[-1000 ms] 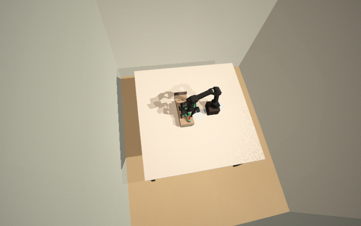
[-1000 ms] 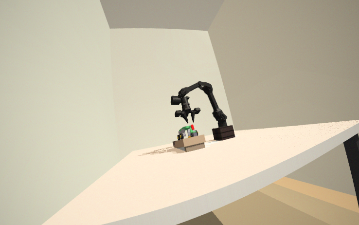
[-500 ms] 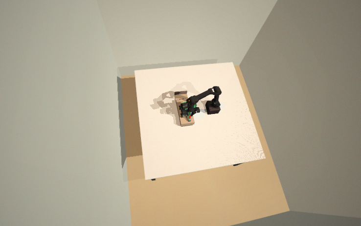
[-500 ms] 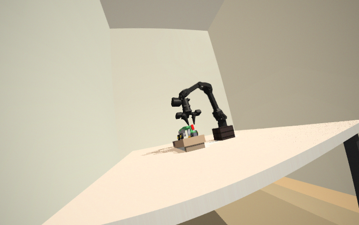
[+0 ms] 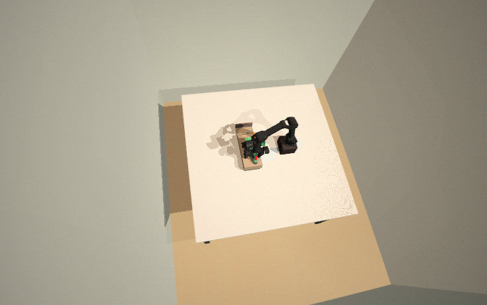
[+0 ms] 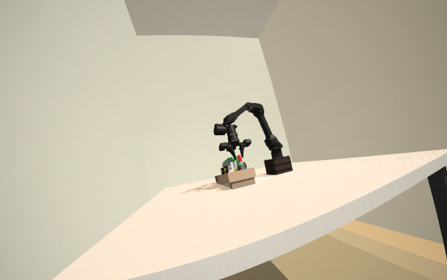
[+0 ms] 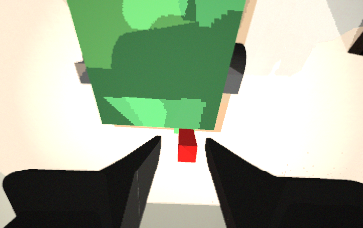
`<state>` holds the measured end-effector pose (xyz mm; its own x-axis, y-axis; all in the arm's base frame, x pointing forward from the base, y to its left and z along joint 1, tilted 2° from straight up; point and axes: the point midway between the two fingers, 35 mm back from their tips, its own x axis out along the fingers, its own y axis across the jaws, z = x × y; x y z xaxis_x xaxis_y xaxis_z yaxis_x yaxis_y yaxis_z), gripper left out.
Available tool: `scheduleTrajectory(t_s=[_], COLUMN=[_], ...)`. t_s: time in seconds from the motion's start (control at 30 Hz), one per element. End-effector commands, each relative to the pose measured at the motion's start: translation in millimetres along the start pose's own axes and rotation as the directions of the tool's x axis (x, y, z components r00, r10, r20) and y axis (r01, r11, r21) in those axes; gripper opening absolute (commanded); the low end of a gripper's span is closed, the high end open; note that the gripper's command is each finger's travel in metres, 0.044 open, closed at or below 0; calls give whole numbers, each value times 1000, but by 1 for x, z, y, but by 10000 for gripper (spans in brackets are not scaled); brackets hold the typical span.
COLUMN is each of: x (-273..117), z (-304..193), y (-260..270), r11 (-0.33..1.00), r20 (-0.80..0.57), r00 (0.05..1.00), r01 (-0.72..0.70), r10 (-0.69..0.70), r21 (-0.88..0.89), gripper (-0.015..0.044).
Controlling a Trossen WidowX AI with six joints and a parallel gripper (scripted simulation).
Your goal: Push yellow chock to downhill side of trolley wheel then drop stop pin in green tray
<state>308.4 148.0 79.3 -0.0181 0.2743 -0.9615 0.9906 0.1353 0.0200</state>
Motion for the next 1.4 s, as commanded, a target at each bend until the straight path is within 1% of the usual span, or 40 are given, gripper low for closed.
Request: scheduleTrajectory(t_s=[0.0,0.43,0.6,0.9,1.37], x=[9,23,19,19,9], z=[0,0,0,0,-1], y=[-1,-2,-1,-1,-3], r11=[1000,1000,1000,1000,1000], r20=[-1,-2,-1,-1,-1], r00=[1000,1000,1000,1000,1000], r01=[6,6,3,3,6], r10=[-6,-6,-3,-3,-6], r21=[5,5,0,1,5], gripper=[190,190,59,0,0])
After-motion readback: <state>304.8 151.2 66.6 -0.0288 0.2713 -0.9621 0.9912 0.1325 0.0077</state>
